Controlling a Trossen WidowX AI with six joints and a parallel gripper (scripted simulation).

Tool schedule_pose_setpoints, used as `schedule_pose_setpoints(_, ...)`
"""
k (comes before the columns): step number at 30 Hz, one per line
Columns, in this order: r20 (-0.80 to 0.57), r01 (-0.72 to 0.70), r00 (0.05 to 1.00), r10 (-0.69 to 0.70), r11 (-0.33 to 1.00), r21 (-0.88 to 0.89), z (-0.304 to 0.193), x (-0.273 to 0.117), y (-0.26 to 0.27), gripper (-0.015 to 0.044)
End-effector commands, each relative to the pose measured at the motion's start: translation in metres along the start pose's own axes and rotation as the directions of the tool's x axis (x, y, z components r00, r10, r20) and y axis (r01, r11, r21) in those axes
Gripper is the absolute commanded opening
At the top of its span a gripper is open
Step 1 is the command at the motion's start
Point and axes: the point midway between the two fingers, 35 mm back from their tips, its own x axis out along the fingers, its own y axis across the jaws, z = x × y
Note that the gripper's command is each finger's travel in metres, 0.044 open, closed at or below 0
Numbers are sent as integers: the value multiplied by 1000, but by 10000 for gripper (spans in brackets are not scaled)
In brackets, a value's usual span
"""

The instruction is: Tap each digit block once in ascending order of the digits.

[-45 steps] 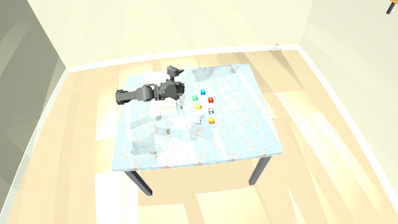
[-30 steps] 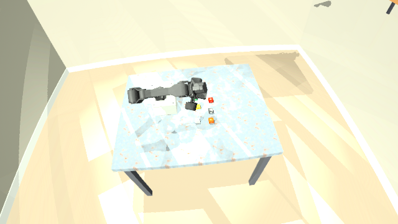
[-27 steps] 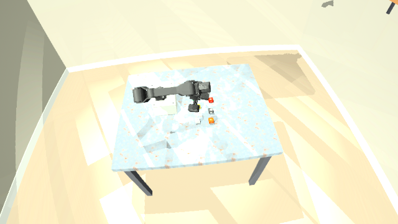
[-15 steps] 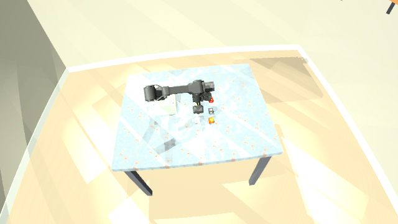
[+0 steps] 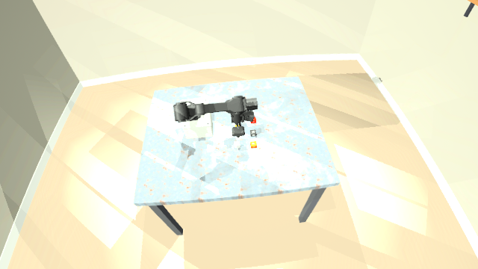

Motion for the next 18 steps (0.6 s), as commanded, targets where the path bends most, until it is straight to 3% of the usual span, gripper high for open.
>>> schedule_pose_setpoints(1,0,3,1000,-3,1000,-6,0,0,0,400)
schedule_pose_setpoints(5,1,-2,1000,2,1000,-6,3,0,11,400)
schedule_pose_setpoints(12,0,-7,1000,7,1000,-7,1,0,119,400)
schedule_pose_setpoints(18,0,-2,1000,2,1000,-6,-1,0,129,400)
